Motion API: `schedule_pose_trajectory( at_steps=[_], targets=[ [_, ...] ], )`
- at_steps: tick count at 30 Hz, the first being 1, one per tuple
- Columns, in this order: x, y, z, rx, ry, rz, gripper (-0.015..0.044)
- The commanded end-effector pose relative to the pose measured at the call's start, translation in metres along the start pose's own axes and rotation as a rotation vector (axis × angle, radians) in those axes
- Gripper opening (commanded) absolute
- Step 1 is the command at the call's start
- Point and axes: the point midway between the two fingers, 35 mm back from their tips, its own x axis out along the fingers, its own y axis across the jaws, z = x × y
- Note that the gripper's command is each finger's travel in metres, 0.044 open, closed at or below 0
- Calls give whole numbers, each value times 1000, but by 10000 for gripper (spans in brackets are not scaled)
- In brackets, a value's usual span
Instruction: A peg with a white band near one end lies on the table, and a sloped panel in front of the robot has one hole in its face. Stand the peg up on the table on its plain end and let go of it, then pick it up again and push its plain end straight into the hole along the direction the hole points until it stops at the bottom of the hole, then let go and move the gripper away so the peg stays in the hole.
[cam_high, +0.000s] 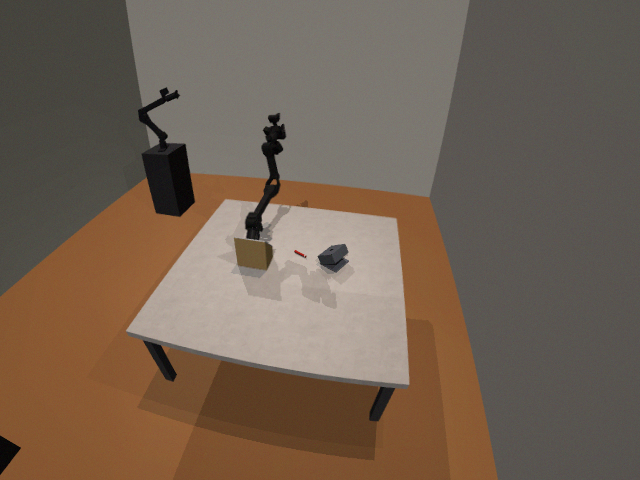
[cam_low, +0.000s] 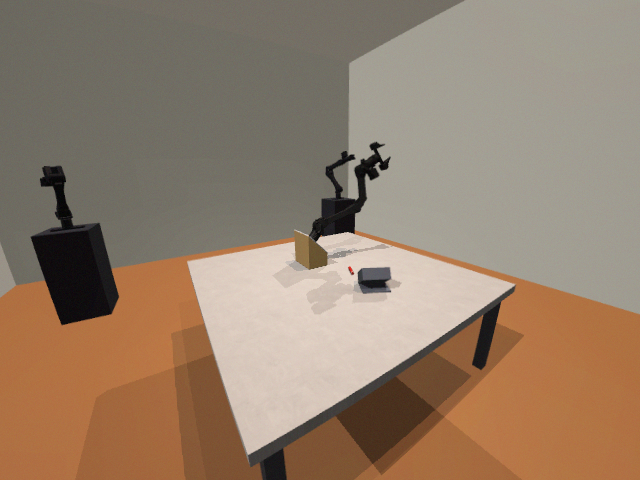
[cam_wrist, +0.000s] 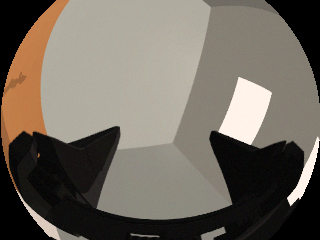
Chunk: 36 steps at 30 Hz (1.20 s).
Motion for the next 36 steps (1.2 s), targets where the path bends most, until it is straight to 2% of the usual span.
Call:
schedule_pose_trajectory(
  at_steps=[1, 11, 21, 36],
  targets=[
    [-9, -33, 0, 10, 1, -97, 440],
    [-40, -110, -15, 66, 34, -336, 440],
    [-79, -169, -52, 155, 123, -538, 440],
    [-124, -209, -113, 312, 237, -714, 440]
  ],
)
